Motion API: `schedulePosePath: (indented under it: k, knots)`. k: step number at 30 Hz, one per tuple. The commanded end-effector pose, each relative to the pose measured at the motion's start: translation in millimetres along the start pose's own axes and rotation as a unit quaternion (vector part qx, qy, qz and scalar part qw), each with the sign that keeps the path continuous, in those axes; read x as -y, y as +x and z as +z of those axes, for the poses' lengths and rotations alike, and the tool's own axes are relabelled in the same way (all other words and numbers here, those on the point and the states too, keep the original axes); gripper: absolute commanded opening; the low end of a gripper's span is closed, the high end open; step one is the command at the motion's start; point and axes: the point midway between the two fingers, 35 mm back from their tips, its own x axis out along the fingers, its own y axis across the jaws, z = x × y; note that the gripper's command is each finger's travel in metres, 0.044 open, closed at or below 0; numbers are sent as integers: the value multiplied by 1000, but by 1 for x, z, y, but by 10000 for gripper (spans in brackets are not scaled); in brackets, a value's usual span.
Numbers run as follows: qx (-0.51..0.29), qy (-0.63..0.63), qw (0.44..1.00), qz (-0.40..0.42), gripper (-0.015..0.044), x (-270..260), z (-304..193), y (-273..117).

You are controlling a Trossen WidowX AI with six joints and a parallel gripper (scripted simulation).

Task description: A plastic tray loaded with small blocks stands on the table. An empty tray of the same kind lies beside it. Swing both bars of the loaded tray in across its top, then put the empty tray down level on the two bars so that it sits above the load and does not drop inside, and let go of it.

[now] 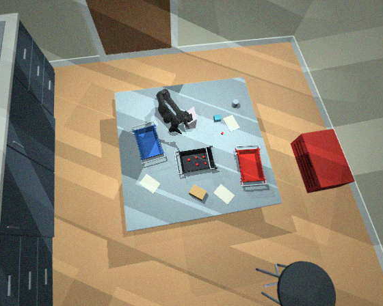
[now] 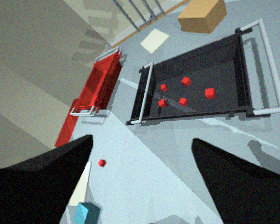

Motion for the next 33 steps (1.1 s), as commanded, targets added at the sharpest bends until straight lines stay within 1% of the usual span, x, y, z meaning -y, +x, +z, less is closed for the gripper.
schedulePosePath:
  k: [1, 8, 12, 18, 23, 28, 33]
  knots:
    - [0, 0, 1000, 0, 374, 0, 0, 0]
    - [-1, 0, 1000, -1, 190, 0, 1, 0]
    - [-17, 6, 999, -27, 85, 9, 14, -1]
    - [-69, 19, 992, -104, 85, 36, 56, 5]
    - [-121, 14, 979, -165, 85, 60, 88, 18]
    - [-174, 5, 960, -221, 85, 87, 117, 42]
    - [-229, -7, 935, -273, 85, 117, 139, 74]
